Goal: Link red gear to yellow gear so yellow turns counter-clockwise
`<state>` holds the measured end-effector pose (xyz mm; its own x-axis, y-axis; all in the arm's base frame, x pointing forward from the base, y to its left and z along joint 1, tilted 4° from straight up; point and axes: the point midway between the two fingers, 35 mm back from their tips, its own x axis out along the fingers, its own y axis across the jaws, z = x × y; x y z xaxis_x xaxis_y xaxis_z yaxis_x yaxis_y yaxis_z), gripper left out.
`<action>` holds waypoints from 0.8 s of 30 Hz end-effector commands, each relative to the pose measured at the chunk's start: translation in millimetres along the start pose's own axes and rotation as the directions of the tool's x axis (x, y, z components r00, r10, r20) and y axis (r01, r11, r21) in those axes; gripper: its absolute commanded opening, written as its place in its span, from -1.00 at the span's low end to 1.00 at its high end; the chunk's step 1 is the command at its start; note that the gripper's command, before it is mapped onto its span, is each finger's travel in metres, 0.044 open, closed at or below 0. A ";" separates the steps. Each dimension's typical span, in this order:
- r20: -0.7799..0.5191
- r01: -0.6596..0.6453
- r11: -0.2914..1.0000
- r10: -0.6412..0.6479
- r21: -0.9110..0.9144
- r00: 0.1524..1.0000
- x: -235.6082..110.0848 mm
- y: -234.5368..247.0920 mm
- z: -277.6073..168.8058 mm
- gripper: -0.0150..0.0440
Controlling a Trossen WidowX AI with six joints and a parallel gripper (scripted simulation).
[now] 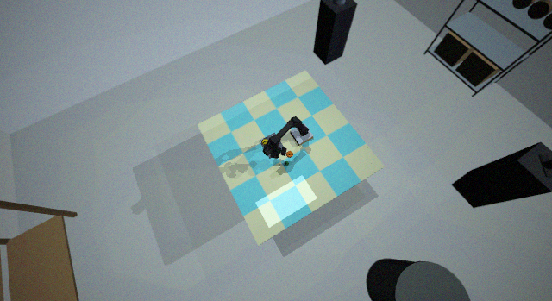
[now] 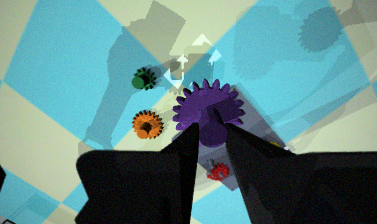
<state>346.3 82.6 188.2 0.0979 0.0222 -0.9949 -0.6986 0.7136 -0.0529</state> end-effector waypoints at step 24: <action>-0.005 0.003 1.000 -0.003 0.002 1.000 20.7 -46.0 -51.3 -0.49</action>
<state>345.1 22.5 166.2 0.0866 0.0132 -0.9962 -0.6953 0.7169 -0.0509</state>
